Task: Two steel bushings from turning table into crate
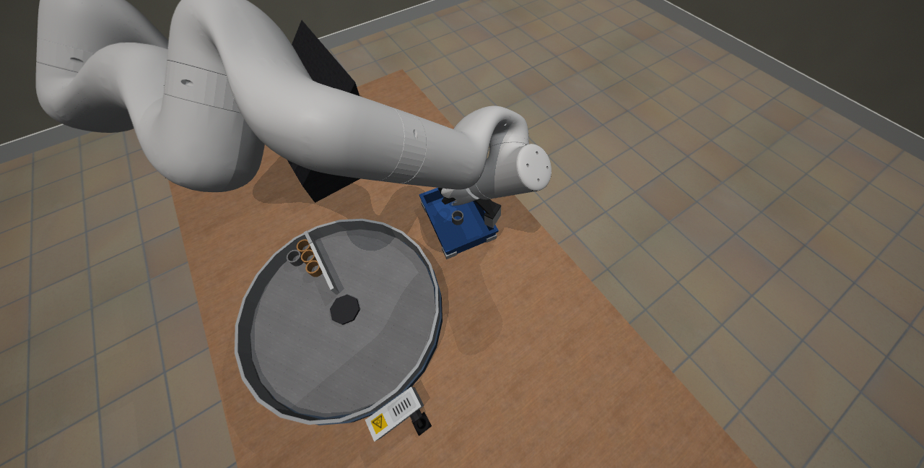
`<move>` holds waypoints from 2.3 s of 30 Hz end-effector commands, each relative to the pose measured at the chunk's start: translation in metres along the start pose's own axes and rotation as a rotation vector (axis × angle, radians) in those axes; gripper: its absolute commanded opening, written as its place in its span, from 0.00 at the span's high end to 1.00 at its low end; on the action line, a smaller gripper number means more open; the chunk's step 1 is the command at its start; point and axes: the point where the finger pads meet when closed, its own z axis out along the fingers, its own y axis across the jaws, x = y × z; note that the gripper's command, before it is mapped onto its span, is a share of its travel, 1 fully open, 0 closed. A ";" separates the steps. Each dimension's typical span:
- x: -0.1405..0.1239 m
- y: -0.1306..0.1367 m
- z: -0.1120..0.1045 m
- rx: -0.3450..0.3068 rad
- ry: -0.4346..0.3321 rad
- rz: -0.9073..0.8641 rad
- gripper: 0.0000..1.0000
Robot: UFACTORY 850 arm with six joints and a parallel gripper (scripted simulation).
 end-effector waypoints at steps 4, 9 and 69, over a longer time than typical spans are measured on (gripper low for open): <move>0.000 0.000 -0.001 0.000 0.001 0.000 1.00; 0.000 0.000 -0.001 0.000 0.001 0.000 1.00; 0.028 0.000 0.032 0.000 0.001 0.000 1.00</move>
